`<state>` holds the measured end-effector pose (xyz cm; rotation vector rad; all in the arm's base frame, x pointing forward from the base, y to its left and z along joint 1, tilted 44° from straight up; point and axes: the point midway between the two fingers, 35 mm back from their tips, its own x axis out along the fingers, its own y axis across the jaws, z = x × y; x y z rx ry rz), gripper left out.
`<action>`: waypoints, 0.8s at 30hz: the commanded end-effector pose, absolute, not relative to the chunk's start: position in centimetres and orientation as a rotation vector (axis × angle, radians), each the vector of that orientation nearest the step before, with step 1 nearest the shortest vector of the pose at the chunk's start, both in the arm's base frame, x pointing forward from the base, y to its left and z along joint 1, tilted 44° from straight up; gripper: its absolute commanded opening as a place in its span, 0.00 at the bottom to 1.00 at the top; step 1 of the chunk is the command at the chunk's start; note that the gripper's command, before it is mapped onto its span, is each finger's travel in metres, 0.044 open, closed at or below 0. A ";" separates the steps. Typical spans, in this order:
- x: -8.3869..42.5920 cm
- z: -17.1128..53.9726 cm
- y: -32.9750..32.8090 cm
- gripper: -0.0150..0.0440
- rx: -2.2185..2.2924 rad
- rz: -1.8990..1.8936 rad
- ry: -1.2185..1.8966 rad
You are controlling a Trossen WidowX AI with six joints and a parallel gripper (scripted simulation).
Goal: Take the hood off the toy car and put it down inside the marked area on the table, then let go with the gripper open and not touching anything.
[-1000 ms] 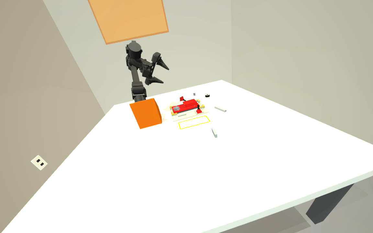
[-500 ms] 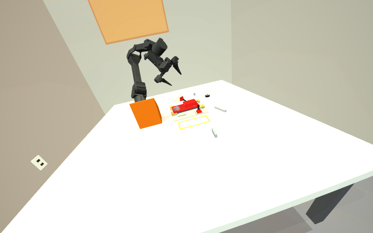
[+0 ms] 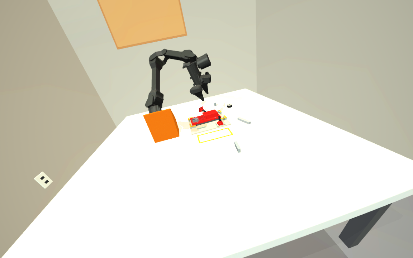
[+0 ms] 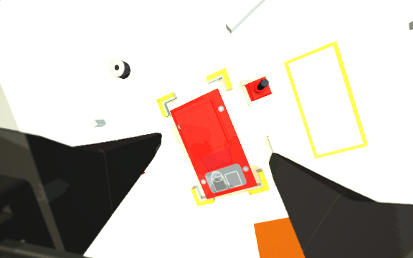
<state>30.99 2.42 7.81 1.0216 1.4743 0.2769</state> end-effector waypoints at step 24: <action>32.5 5.4 10.7 1.00 0.464 0.731 1.509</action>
